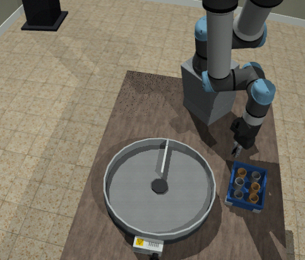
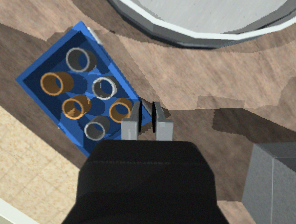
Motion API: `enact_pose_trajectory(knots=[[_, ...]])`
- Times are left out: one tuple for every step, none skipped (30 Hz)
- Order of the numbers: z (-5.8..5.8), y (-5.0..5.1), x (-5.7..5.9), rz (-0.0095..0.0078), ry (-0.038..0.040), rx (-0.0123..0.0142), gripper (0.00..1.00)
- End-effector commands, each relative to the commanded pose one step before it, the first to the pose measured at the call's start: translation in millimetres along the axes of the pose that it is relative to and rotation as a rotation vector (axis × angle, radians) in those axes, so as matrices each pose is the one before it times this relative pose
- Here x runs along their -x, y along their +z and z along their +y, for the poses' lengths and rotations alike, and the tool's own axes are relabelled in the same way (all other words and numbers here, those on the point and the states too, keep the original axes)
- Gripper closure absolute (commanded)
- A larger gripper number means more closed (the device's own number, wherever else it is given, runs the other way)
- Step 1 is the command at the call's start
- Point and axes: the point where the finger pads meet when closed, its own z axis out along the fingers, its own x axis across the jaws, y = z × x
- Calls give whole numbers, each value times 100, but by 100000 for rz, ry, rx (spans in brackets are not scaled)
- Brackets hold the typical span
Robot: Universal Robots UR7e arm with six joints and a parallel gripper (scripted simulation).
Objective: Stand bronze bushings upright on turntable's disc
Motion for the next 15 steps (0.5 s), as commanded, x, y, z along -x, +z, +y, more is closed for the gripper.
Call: enact_pose_trajectory(knots=[[1444,1003,1804,650,648,-1409,64],[362,161,317,0,0,-2,64],[322,141,273,0,-1,-5,64],[281,121,232,0,-1,-7,64],[238,101,192,-1,-1,-8,64],[195,83,155,-1,-1,-7,64],[154,65,120,-1,-1,-7,64],[116,48,89,-1,-1,-5,64],[81,34,62,0,0,-4,64],[51,21,39,0,0,-3,64],[27,11,21,0,0,-1,64],[11,4,8,0,0,-1,64],[2,1,1,0,0,0,64],[0,0,0,0,0,0,64],[0,0,0,0,0,0,64]])
